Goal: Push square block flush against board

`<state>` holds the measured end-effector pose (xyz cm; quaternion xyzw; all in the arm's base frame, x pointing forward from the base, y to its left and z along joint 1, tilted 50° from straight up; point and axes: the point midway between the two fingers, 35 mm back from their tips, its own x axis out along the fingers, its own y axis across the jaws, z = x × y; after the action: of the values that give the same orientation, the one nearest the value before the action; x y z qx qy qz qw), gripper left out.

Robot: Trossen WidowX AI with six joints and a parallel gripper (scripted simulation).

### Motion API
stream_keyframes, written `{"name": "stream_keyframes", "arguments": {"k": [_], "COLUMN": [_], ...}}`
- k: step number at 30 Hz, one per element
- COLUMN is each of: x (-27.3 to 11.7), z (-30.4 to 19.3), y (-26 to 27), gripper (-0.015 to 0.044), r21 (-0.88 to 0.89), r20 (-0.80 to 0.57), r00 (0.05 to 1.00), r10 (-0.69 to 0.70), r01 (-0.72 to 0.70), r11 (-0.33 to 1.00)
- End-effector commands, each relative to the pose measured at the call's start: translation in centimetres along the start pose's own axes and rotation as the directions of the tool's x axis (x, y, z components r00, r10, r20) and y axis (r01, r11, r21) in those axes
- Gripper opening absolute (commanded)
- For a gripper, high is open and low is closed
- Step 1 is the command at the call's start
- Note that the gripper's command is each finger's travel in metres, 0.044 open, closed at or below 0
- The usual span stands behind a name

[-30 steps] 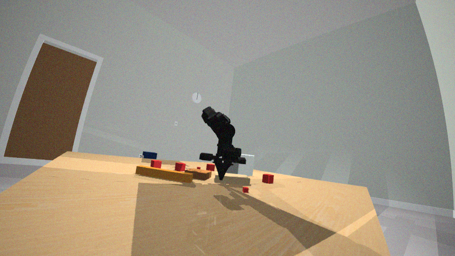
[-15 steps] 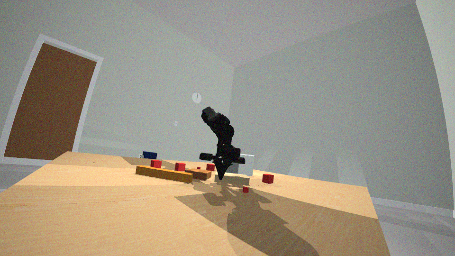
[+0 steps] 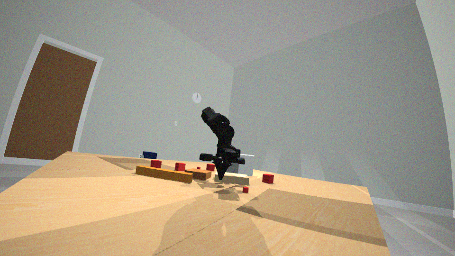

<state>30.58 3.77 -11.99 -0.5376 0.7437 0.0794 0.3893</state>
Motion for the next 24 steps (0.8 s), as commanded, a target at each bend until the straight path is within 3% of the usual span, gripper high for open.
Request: {"name": "stream_keyframes", "arguments": {"k": [1, 24], "x": [0.3, 0.5], "z": [0.6, 4.2], "y": [0.1, 0.0], "gripper": [0.0000, 0.0000], "r21": [-0.005, -0.003], "r20": [-0.008, -0.007], "r00": [1.000, 1.000], "r10": [0.001, 0.001], "r01": [-0.002, -0.001], "r11": [1.000, 1.000]}}
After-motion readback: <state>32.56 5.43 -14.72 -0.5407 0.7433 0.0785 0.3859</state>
